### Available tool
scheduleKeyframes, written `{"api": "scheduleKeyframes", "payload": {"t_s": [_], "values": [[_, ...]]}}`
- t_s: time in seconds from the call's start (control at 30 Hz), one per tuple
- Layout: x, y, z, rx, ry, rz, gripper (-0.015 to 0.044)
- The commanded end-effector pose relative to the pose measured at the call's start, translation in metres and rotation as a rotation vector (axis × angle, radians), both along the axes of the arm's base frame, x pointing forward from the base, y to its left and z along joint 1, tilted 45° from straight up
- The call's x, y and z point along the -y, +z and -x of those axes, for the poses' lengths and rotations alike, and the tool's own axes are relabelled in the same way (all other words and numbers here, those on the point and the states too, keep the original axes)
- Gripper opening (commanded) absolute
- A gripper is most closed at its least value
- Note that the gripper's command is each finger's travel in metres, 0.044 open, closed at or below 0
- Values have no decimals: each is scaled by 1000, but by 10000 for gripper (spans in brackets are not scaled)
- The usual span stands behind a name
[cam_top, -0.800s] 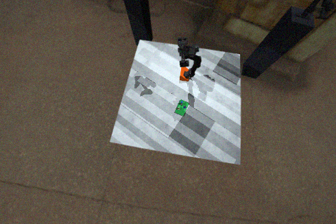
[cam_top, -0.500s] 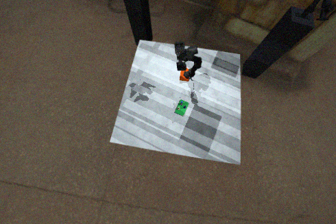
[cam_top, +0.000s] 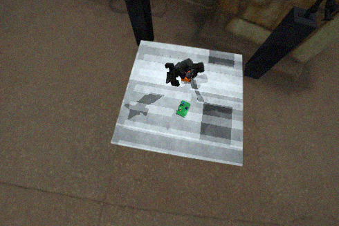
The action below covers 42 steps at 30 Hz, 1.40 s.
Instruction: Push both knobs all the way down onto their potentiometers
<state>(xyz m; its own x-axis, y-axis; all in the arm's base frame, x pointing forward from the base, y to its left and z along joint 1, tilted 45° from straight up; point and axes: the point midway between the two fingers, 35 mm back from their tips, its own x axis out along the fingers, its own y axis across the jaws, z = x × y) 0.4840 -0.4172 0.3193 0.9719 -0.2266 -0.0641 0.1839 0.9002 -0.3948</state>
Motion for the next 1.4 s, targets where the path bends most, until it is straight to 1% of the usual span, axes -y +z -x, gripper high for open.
{"api": "scheduleKeyframes", "payload": {"t_s": [0.0, 0.33, 0.63, 1.0, 1.37], "values": [[-27, -34, -14, -117, 64, -24, 0], [-99, -108, -30, -385, 238, -65, 0], [-174, -165, -21, -613, 435, -92, 0], [-266, -214, 16, -863, 718, -124, 0], [-350, -238, 75, -1076, 1029, -170, 0]]}}
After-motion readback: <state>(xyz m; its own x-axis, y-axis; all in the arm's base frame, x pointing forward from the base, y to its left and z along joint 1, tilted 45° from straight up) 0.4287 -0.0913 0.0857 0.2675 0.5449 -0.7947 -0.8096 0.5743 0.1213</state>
